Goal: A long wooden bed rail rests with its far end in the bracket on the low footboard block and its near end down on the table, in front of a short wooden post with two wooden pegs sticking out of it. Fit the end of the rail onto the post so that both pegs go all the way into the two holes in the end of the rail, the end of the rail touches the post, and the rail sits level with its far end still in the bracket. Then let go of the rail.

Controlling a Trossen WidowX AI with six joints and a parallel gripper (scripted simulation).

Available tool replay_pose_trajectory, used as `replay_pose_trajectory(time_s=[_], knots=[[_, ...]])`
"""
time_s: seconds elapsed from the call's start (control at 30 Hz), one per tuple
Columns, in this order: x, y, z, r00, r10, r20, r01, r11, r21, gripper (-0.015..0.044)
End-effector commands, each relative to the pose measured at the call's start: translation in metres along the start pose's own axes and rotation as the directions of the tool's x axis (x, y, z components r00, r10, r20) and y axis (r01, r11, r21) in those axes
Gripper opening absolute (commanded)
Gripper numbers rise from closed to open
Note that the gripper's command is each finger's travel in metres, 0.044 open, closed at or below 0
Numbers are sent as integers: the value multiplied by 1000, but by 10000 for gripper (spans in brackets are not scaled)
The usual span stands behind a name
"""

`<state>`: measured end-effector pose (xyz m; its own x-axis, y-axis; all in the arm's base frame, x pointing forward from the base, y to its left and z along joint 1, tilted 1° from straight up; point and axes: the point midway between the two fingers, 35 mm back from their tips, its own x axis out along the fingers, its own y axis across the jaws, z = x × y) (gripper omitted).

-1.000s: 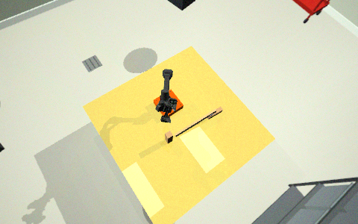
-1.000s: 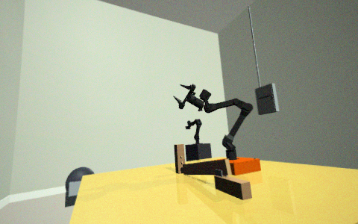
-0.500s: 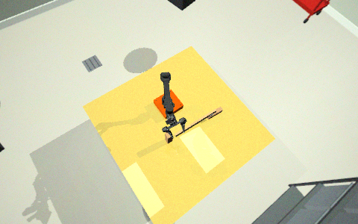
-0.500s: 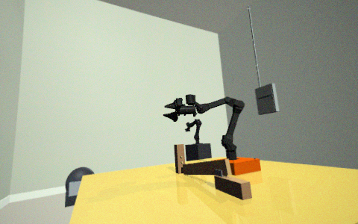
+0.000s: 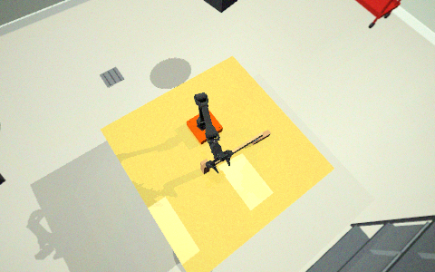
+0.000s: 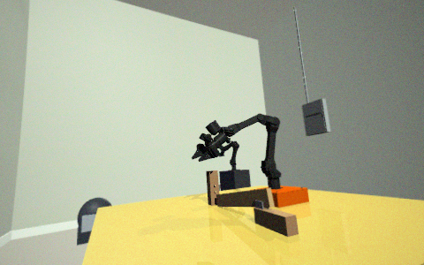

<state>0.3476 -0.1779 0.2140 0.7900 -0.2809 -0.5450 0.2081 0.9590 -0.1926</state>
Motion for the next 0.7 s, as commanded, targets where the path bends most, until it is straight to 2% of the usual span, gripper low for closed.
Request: replay_pose_trajectory(time_s=[0.0,0.2,0.4,0.67], knots=[[22,46,-62,934,120,-336,-261,872,-414,440],[18,80,-107,797,179,-577,-563,568,-601,440],[2,106,-147,585,184,-790,-810,92,-579,440],[3,105,-147,576,183,-796,-816,73,-574,440]])
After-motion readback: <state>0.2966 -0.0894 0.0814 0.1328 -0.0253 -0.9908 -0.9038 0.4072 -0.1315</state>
